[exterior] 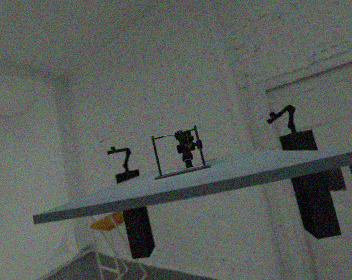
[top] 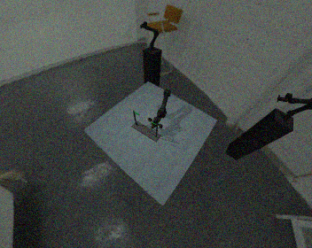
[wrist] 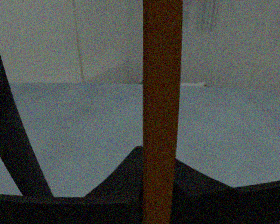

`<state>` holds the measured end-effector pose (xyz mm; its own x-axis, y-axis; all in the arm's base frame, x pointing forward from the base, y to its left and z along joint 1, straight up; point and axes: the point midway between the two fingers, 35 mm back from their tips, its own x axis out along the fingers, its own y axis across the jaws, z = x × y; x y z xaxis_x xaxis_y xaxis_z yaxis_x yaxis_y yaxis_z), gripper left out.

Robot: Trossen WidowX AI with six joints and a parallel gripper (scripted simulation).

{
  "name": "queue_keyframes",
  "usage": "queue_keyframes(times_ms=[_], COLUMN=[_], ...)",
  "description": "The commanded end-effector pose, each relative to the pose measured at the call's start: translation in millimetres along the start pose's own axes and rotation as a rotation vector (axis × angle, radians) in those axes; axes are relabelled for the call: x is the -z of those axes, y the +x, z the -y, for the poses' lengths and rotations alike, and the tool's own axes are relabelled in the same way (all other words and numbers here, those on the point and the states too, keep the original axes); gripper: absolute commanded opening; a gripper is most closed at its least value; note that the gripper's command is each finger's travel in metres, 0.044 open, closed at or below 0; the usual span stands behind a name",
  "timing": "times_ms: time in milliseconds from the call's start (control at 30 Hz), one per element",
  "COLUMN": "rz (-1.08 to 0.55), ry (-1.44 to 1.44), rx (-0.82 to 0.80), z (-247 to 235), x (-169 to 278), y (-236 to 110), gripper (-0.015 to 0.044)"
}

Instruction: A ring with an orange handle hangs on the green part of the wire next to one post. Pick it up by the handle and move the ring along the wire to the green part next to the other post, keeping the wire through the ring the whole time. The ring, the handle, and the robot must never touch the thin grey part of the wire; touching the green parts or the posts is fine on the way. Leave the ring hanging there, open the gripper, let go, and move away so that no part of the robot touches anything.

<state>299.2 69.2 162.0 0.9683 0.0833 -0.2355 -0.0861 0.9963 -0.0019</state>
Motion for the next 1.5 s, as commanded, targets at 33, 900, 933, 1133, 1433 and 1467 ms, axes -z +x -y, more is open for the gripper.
queue_keyframes(times_ms=[33, 900, 933, 1133, 1433, 1467], rz=[0.008, 0.008, 0.008, 0.008, 0.007, 0.007], ry=[0.006, 0.007, 0.007, 0.007, 0.002, 0.002], rx=[0.002, 0.002, 0.002, 0.002, -0.001, -0.001], z=[-4.5, -9.6, -9.6, -9.6, -10.1, -10.1], x=[-2.6, 12.5, 12.5, 12.5, 12.4, 12.4], y=[0.2, 4.1, 4.1, 4.1, 4.2, 4.2], gripper=[-0.0150, -0.0150, -0.0150, -0.0150, 0.0007, 0.0034])
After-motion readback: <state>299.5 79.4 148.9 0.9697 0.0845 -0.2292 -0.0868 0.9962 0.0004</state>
